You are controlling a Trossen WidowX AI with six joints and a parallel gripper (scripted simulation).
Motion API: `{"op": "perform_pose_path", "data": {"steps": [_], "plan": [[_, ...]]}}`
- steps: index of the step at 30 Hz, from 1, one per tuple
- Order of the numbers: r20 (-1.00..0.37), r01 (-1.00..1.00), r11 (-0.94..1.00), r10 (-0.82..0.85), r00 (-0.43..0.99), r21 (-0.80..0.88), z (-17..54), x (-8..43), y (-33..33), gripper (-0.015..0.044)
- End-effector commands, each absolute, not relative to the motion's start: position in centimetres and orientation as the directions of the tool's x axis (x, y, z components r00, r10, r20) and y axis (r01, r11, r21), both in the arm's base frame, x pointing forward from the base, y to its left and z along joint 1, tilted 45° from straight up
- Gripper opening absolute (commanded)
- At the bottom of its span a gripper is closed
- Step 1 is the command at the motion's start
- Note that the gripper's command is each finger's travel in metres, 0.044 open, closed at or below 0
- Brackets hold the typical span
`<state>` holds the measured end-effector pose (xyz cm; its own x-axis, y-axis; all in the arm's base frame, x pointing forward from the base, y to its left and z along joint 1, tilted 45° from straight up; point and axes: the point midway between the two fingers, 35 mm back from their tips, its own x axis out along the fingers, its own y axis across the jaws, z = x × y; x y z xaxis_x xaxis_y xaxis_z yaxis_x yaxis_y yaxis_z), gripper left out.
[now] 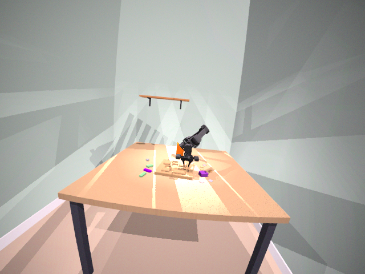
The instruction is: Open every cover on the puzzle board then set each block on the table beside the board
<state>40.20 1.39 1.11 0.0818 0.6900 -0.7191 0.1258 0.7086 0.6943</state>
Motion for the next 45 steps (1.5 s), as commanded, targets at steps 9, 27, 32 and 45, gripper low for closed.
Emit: {"op": "perform_pose_path", "data": {"steps": [9, 27, 32, 45], "plan": [[-0.716, 0.132, 0.704, 0.694, 0.080, 0.697, 0.8, 40.1, 1.6, 0.0144], [-0.716, 0.132, 0.704, 0.694, 0.080, 0.697, 0.6, 40.1, 1.8, 0.0144], [-0.716, 0.132, 0.704, 0.694, 0.080, 0.698, 0.3, 40.2, 2.1, 0.0144], [-0.715, 0.132, 0.704, 0.694, 0.080, 0.698, -0.6, 40.2, 3.0, 0.0144]]}}
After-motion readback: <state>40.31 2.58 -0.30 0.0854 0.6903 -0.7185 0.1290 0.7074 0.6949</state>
